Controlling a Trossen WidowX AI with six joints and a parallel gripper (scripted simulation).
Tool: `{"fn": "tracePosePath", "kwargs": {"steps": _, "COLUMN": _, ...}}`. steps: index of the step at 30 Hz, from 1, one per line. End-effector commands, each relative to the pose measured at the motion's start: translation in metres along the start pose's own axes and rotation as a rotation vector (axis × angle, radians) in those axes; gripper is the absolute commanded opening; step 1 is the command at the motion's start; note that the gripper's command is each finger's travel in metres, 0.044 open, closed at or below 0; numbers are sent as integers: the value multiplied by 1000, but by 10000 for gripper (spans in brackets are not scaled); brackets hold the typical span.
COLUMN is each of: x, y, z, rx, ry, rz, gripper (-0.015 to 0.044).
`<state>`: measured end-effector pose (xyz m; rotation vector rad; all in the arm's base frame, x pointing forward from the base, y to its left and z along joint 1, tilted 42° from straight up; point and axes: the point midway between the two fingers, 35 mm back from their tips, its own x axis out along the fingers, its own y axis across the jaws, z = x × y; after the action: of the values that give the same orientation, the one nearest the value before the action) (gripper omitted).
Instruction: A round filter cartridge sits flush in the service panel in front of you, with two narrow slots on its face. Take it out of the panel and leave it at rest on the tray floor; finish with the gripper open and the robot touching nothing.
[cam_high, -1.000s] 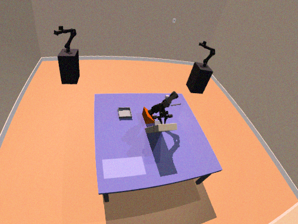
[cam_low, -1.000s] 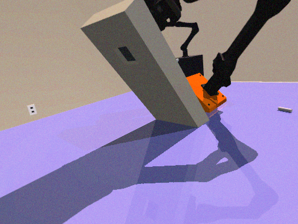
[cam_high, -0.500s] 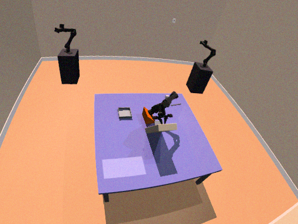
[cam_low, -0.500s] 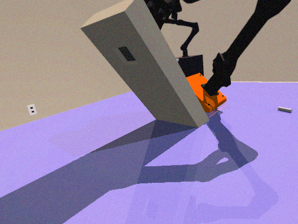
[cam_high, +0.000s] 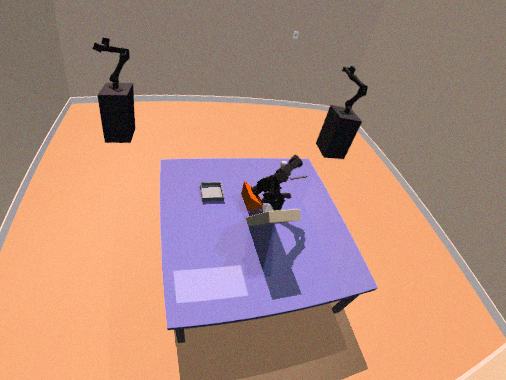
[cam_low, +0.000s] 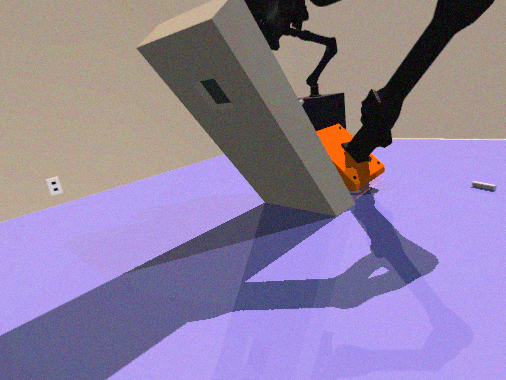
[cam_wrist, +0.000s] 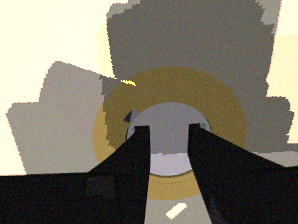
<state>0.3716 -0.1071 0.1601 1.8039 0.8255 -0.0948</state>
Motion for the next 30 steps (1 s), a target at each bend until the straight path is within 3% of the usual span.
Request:
{"fn": "tracePosePath", "kwargs": {"steps": 1, "x": 8, "y": 1, "z": -2, "rx": 138, "ry": 0, "rz": -9, "gripper": 0}}
{"fn": "tracePosePath", "kwargs": {"steps": 22, "x": 7, "y": 1, "z": -2, "rx": 852, "ry": -3, "rz": -9, "gripper": 0}}
{"fn": "tracePosePath", "kwargs": {"steps": 30, "x": 8, "y": 1, "z": -2, "rx": 746, "ry": -2, "rz": -9, "gripper": 0}}
